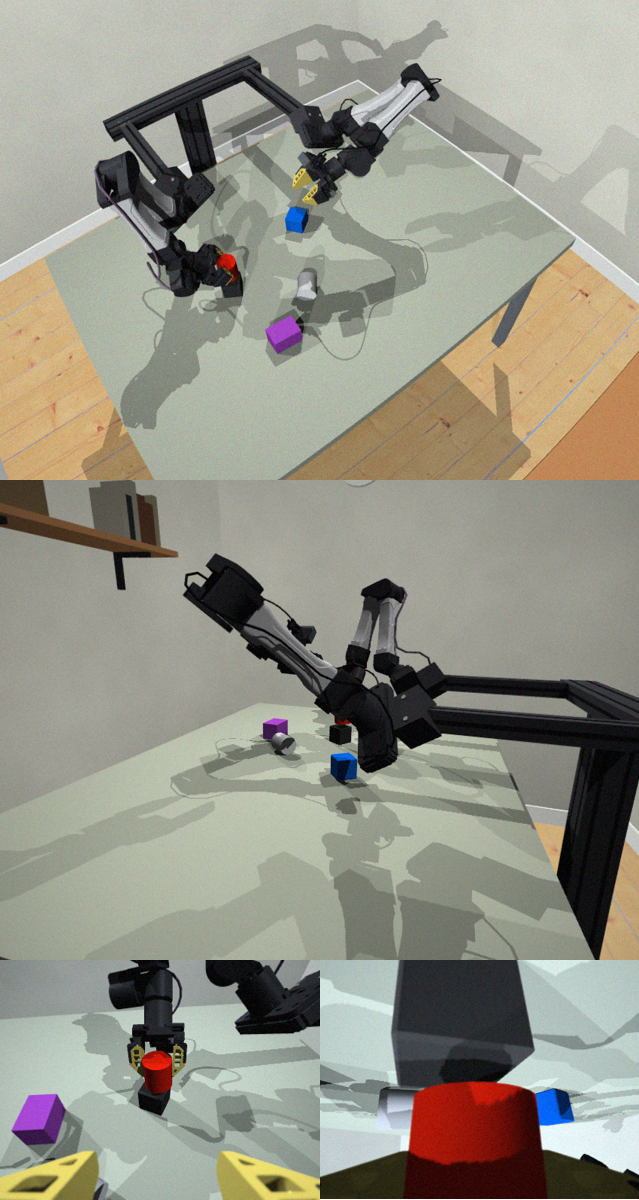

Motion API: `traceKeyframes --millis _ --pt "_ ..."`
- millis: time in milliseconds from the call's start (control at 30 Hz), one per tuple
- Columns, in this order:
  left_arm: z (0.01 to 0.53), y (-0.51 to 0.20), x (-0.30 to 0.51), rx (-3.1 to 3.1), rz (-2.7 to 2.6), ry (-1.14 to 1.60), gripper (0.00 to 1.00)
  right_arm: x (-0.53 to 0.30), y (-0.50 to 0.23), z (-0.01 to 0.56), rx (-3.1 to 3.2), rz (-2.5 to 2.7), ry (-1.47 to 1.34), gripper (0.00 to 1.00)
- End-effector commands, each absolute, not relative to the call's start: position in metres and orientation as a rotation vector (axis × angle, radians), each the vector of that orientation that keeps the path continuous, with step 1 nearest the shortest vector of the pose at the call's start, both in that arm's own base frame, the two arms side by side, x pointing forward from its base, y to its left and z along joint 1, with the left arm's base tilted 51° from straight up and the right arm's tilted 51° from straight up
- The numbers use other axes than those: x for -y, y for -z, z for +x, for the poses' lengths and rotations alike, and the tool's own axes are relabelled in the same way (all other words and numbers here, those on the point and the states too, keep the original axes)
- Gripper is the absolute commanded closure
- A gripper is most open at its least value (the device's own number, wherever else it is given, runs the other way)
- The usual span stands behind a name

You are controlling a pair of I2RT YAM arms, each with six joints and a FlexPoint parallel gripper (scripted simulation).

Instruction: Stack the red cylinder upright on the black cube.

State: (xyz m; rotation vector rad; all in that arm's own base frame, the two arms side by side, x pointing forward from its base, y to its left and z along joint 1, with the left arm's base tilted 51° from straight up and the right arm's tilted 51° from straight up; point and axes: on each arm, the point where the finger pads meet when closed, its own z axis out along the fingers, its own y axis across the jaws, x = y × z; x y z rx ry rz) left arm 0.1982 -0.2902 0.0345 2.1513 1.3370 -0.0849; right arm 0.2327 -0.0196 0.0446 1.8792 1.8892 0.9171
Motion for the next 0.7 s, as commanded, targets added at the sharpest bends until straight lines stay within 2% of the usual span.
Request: traceKeyframes --millis 0,233,333,367,667 --pt "0.199 -0.039 0.295 -1.324 2.136 0.089 0.39 0.024 -0.058 0.252 -1.87 1.786 -0.961 0.52" --pt "0.199 -0.039 0.295 -1.324 2.136 0.089 0.39 0.028 -0.044 0.247 -1.872 1.804 -0.956 0.52" --pt "0.199 -0.039 0.295 -1.324 2.136 0.089 0.39 0.028 -0.049 0.239 -1.872 1.803 -0.956 0.19" --pt "0.199 -0.039 0.295 -1.324 2.136 0.089 0.39 0.03 -0.053 0.237 -1.87 1.801 -0.956 0.16" --pt "0.199 -0.039 0.295 -1.324 2.136 0.089 0.39 0.04 -0.086 0.207 -1.872 1.8 -0.951 0.16"
